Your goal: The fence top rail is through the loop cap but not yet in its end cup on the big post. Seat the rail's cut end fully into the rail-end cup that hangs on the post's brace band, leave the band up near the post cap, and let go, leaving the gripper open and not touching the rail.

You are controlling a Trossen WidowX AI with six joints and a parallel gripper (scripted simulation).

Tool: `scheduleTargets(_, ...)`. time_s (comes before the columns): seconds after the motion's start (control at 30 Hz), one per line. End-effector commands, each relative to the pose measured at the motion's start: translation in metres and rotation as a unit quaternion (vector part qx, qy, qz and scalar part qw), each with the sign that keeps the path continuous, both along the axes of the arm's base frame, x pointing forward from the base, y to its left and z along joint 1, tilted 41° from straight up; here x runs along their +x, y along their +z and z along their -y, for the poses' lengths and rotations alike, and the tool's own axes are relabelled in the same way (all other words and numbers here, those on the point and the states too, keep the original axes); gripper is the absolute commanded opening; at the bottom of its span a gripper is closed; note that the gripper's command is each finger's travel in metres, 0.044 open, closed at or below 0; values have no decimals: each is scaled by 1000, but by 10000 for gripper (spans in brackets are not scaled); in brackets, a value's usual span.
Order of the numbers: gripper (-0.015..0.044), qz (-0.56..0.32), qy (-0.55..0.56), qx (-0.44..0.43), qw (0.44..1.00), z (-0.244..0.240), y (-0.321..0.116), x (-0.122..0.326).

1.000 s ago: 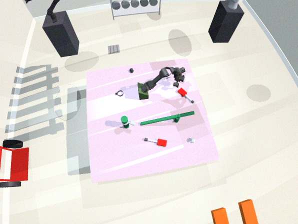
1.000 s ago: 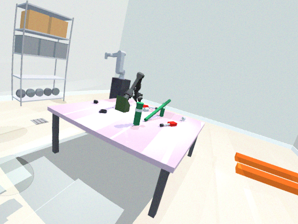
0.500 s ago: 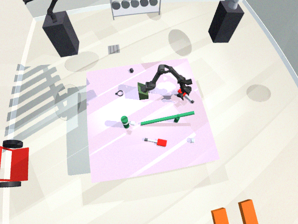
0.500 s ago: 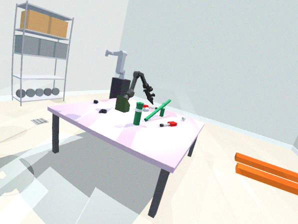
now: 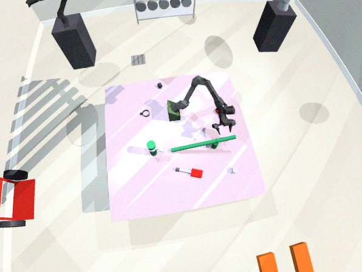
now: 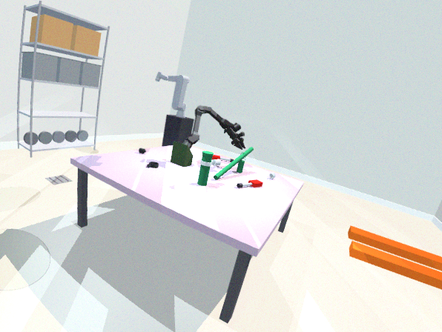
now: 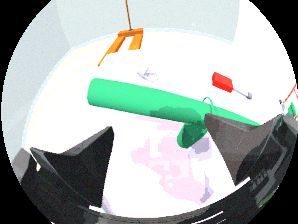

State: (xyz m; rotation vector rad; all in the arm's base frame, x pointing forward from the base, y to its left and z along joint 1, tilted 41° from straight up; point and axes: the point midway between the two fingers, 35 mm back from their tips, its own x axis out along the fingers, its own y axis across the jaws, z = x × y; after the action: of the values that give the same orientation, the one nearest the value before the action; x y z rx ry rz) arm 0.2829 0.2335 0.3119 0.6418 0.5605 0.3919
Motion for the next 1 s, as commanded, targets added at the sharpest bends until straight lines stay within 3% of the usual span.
scheduleTargets(0.0, 440, -13, -47, 0, 999, 37, 2, 33)
scheduleTargets(0.17, 440, -47, -30, -72, 996, 65, -33, 55)
scheduleTargets(0.43, 440, -153, 41, -160, 974, 160, -117, 81)
scheduleTargets(0.63, 440, -196, 92, -127, 968, 232, -159, 71)
scheduleTargets(0.83, 440, -178, 109, -45, 977, 296, -180, 49)
scheduleTargets(0.97, 440, -171, 107, -35, 979, 304, -181, 46)
